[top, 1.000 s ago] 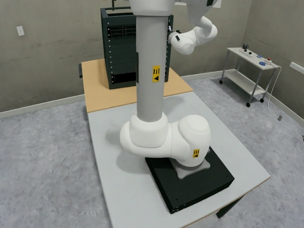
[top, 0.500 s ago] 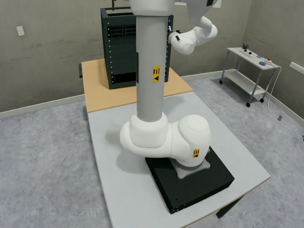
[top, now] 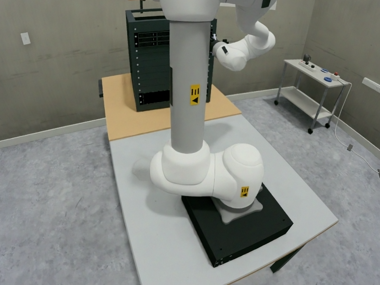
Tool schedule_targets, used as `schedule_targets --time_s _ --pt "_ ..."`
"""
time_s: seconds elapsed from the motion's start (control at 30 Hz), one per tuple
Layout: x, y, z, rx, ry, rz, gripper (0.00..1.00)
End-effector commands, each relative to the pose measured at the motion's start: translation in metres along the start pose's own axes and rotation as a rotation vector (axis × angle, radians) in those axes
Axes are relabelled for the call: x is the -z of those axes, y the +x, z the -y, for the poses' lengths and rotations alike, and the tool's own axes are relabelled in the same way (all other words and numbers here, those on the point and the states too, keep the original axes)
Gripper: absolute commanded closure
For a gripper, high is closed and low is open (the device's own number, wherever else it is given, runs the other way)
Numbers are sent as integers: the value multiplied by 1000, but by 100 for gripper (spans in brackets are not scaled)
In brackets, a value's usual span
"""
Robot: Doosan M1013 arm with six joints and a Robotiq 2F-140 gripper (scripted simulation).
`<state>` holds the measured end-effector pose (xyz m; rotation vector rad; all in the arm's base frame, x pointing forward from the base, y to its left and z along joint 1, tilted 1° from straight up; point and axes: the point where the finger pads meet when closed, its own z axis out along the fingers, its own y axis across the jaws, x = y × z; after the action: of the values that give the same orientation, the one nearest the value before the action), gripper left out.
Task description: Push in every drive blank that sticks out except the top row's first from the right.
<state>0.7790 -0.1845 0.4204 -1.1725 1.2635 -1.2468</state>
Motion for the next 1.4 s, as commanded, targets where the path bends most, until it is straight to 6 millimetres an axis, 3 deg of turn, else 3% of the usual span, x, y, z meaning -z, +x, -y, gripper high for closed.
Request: schedule_targets --time_s 0.0,0.2,0.4,0.43,1.37 --pt "12 0 1 0 1 0 90" --pt "42 0 1 0 1 0 90" --pt "49 0 1 0 1 0 90" --pt "49 0 1 0 1 0 0" --pt "49 0 1 0 1 0 0"
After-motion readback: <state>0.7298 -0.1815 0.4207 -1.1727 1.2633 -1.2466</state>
